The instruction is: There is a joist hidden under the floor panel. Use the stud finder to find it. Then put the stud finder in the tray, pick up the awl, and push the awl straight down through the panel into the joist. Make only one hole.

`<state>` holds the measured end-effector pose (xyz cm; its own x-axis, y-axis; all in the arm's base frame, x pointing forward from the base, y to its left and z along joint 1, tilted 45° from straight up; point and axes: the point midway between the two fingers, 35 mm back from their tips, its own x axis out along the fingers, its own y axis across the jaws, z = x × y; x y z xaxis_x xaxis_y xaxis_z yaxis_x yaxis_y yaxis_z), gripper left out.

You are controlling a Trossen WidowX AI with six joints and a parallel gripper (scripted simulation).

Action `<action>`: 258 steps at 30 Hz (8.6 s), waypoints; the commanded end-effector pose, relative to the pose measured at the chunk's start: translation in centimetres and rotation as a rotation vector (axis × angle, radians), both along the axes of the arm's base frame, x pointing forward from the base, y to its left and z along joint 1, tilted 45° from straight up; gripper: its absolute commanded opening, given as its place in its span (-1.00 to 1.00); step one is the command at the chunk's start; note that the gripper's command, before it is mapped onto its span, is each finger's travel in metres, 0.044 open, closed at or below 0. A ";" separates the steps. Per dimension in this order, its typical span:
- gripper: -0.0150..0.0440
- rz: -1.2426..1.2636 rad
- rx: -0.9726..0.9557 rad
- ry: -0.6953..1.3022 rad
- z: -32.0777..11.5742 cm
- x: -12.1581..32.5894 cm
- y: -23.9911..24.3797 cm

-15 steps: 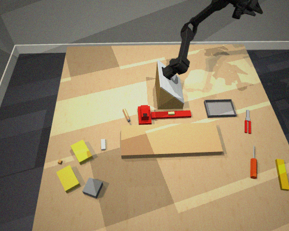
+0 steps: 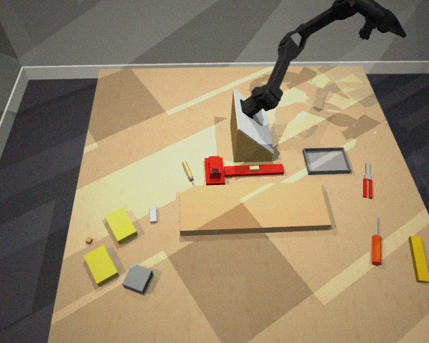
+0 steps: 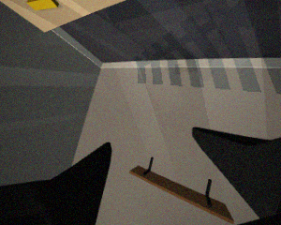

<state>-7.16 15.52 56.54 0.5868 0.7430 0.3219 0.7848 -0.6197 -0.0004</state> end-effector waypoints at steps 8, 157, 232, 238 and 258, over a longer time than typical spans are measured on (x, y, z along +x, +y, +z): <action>1.00 -0.132 0.267 0.416 -1.0 15.5 -5.5; -0.49 -1.035 3.240 2.386 -70.4 27.3 -20.9; -0.49 -1.029 3.262 2.365 -68.6 42.3 -33.7; -0.49 -1.028 3.262 2.365 -69.6 42.5 -32.9; -0.49 -1.025 3.262 2.369 -72.5 42.8 -30.0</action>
<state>35.65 -14.91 -15.64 0.3374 0.6430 -0.6875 0.0285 0.7230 0.6902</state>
